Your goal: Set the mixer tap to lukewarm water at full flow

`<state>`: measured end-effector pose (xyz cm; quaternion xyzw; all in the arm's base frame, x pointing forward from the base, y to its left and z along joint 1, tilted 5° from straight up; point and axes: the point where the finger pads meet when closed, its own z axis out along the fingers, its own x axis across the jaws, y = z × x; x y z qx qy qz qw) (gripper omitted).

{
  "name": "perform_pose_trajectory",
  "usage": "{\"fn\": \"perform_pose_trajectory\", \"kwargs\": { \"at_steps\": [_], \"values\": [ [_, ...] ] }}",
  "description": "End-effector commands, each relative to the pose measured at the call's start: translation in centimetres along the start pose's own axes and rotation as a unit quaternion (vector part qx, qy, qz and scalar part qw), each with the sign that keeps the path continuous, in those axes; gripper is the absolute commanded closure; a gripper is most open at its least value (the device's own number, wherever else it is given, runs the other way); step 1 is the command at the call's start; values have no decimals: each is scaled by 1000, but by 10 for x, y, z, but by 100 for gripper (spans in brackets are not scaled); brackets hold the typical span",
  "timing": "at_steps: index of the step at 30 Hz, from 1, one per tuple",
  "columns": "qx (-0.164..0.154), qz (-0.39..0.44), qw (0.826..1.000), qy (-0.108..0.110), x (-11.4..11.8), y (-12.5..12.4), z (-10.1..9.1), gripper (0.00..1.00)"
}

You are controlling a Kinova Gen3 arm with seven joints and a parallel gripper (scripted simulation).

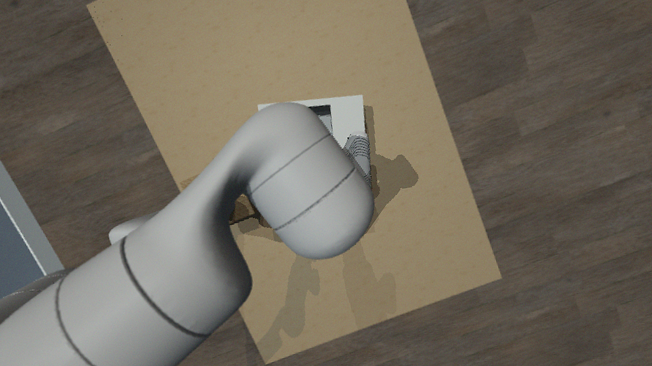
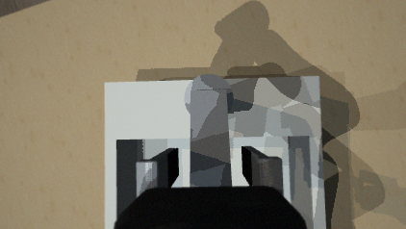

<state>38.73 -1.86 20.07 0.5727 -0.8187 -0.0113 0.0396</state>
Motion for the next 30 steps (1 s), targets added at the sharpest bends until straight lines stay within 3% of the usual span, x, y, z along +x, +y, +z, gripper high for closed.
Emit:
{"fn": "perform_pose_trajectory", "kwargs": {
  "at_steps": [1, 30],
  "values": [
    [-1, 0, 1000, 0, 0, 1, 3, 0],
    [-1, 0, 1000, 0, 0, 1, 21, 0]
  ]
}}
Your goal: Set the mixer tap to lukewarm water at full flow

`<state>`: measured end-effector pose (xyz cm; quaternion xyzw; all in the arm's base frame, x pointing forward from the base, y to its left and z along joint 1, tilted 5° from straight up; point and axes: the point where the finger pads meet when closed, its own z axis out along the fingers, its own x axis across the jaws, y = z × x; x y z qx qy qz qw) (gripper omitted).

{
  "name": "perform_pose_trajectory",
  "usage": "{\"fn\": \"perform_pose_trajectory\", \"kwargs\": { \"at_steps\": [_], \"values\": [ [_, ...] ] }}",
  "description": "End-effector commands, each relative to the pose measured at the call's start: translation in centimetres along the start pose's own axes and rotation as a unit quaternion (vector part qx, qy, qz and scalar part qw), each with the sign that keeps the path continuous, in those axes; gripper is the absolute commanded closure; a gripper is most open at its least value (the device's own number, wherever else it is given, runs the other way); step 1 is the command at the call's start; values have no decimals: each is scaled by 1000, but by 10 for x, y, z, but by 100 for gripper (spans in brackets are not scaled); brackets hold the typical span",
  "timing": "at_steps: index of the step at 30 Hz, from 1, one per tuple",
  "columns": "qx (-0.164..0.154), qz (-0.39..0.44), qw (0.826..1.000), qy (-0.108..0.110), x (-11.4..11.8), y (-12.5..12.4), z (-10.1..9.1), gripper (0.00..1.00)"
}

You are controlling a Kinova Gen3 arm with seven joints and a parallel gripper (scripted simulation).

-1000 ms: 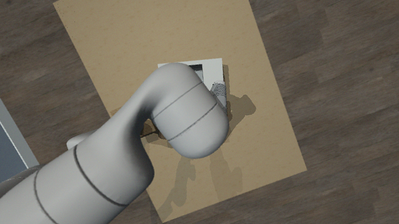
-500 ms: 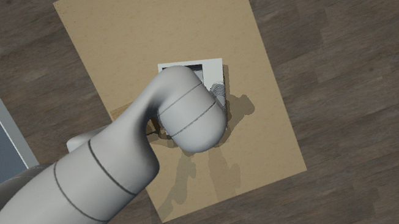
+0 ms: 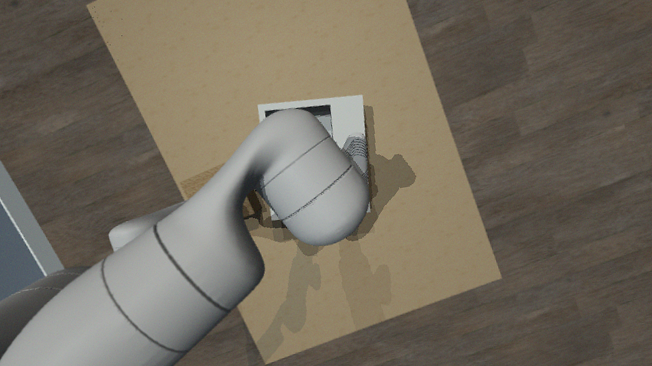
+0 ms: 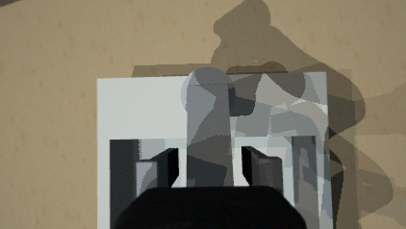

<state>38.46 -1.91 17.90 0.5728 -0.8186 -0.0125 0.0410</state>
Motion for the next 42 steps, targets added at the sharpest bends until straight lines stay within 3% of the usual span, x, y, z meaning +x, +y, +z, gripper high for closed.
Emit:
{"fn": "perform_pose_trajectory", "kwargs": {
  "at_steps": [1, 38, 39, 42],
  "values": [
    [1, 0, 1000, 0, 0, 0, 0, 0],
    [1, 0, 1000, 0, 0, 0, 0, 0],
    [1, 0, 1000, 0, 0, 0, 0, 100],
    [1, 0, 1000, 0, 0, 0, 0, 100]
  ]
}}
